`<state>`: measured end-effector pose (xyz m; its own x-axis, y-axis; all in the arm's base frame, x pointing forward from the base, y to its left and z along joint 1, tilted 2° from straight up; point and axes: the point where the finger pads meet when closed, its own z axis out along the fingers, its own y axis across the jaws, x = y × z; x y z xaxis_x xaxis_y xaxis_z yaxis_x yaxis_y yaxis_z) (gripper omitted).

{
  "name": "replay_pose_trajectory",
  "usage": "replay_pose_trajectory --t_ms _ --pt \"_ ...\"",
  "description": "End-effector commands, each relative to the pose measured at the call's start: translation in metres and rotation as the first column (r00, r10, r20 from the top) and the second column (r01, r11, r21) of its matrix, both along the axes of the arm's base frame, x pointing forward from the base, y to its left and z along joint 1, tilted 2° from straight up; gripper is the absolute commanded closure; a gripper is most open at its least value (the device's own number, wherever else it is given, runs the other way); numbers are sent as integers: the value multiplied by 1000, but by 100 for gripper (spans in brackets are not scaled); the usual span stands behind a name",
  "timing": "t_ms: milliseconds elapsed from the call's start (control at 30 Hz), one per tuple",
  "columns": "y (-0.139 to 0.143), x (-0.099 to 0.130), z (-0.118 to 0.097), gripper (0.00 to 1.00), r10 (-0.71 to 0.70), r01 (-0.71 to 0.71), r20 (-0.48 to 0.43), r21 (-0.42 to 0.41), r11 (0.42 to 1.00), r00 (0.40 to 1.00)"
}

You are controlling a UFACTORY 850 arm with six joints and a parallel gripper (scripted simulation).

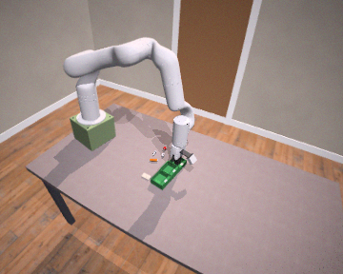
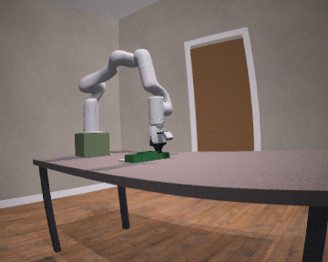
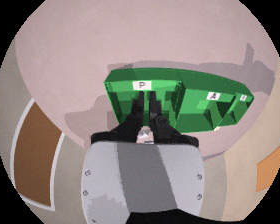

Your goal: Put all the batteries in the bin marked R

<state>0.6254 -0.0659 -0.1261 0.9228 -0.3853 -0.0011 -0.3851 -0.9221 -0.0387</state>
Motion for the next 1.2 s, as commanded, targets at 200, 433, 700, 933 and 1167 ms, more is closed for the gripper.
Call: replay_pose_trajectory --t_ms 200,433,700,933,1167 --pt "0 1 1 93 0 0 2 0 1000 1000" --pt "0 1 1 93 0 0 2 0 1000 1000" --pt "0 1 1 93 0 0 2 0 1000 1000" --pt "0 1 5 93 0 0 2 0 1000 1000" --pt "-1 1 13 93 0 0 2 0 1000 1000"
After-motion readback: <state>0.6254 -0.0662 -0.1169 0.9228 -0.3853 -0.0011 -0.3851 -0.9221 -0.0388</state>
